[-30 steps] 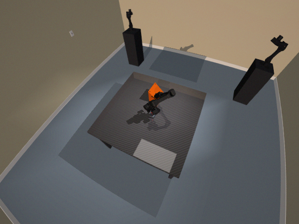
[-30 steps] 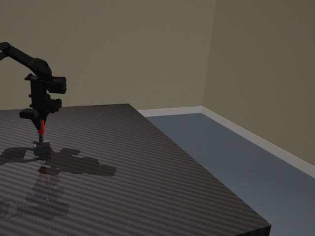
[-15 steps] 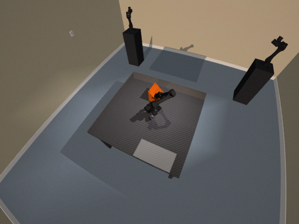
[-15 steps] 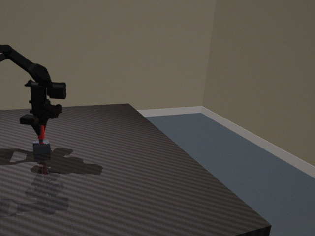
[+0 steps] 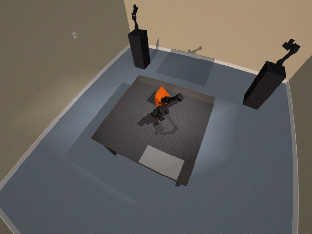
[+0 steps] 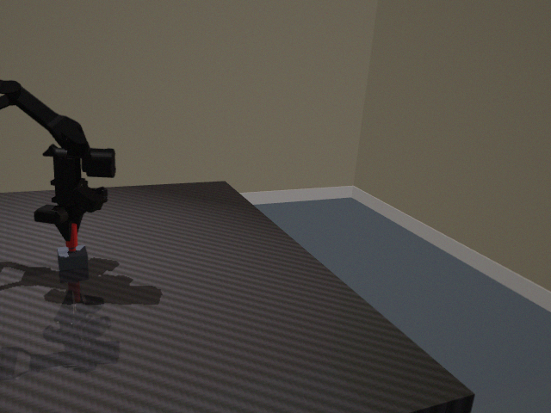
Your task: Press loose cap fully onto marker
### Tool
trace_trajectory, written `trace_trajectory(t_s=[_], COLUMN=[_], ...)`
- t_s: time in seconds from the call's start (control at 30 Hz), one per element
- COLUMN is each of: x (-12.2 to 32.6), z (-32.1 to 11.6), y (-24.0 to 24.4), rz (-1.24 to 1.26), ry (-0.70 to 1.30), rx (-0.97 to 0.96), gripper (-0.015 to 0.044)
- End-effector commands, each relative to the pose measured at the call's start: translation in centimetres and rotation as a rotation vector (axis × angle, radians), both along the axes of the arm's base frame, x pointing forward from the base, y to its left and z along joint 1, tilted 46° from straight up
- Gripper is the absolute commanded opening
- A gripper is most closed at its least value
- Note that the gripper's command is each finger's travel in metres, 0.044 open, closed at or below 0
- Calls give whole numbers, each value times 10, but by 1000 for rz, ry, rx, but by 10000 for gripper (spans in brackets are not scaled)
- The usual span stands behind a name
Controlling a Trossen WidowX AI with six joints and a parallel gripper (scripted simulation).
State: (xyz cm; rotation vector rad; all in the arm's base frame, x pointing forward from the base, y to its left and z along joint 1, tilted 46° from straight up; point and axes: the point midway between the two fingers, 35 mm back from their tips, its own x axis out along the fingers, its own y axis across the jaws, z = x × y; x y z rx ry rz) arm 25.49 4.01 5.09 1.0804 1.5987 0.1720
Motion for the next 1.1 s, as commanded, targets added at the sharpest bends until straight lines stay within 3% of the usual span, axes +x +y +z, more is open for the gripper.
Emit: trace_trajectory(t_s=[0.0, 0.47, 0.7, 0.8, 1.07], x=[0, 0, -4, -5, -6], z=[0, 0, 50, 52, 44], y=[0, 0, -52, -54, -47], rz=[0, 0, 0, 0, 415], ry=[0, 0, 2, 2, -418], rx=[0, 0, -3, -3, -38], gripper=[79, 440, 440, 440, 230])
